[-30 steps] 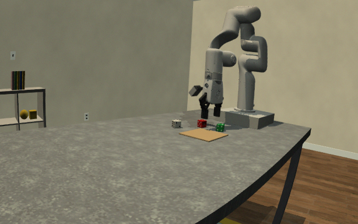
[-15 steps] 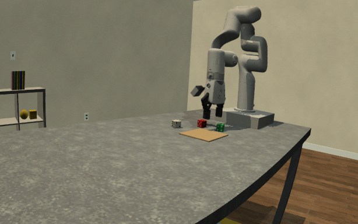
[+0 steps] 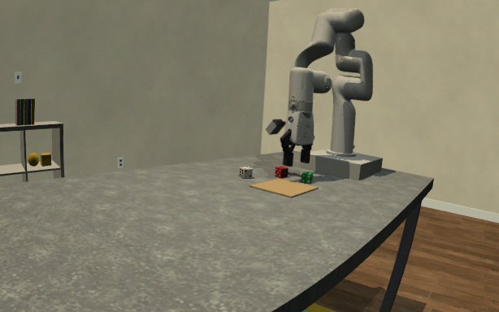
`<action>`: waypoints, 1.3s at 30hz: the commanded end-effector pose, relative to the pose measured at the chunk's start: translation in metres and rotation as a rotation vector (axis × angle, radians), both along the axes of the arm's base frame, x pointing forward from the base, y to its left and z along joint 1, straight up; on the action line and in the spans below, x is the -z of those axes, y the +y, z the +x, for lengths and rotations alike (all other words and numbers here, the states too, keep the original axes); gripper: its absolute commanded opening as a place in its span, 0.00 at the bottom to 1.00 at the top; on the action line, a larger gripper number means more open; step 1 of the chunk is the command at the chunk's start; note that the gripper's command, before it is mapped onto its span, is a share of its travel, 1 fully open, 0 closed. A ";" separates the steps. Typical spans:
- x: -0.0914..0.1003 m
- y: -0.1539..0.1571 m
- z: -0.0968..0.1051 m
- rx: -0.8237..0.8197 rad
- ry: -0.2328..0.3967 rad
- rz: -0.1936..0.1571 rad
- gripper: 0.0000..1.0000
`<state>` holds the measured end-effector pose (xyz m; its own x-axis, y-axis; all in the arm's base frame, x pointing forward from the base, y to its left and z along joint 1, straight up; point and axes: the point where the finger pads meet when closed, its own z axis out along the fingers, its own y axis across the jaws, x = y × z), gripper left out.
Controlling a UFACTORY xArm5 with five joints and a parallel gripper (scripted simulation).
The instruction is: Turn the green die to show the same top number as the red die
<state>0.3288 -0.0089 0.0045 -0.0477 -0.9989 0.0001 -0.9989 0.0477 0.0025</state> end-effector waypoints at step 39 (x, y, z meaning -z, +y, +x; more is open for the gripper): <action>-0.100 0.000 0.001 0.000 -0.003 0.000 1.00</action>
